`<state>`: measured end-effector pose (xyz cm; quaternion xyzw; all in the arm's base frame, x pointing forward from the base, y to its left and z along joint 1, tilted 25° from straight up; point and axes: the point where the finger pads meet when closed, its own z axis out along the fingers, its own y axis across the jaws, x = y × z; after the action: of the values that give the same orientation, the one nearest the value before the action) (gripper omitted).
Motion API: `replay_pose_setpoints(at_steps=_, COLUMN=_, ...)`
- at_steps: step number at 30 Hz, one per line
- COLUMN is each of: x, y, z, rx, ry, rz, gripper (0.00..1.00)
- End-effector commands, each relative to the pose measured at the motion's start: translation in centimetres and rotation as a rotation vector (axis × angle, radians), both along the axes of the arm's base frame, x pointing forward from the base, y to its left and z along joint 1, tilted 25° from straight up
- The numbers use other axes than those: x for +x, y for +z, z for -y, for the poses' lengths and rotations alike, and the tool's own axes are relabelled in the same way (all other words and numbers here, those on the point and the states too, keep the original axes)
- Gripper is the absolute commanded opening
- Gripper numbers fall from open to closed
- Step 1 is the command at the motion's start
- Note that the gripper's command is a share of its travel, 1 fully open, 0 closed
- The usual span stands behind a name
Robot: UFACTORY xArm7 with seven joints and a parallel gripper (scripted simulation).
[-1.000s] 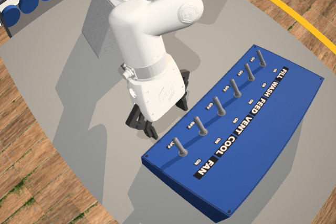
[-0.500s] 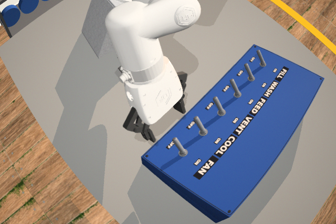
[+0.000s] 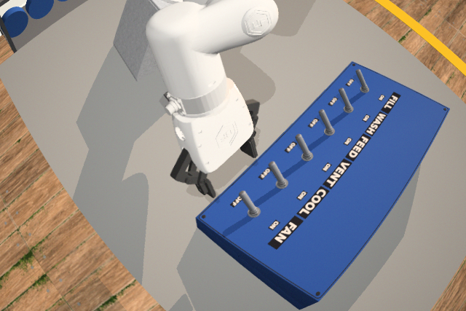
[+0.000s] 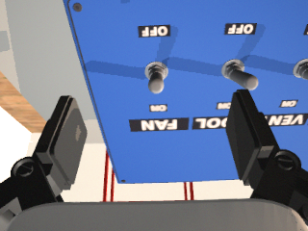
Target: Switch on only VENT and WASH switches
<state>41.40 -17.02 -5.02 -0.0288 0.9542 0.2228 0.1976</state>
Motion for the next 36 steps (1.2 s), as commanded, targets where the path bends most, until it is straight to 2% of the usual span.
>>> replay_pose_setpoints(at_steps=1, x=0.1, y=0.1, z=0.2, rx=-0.003, ry=-0.002, rz=0.003, gripper=1.0)
replay_pose_setpoints(at_steps=23, x=0.1, y=0.1, z=0.2, rx=-0.003, ry=-0.002, rz=0.003, gripper=1.0)
replay_pose_setpoints(at_steps=24, x=0.1, y=0.1, z=0.2, rx=-0.003, ry=-0.002, rz=0.003, gripper=0.0)
replay_pose_setpoints(at_steps=30, x=-0.1, y=0.6, z=0.5, rx=-0.003, ry=-0.002, rz=0.003, gripper=0.0)
replay_pose_setpoints(at_steps=36, x=-0.9, y=2.3, z=1.4, rx=-0.003, ry=-0.002, rz=0.003, gripper=0.0)
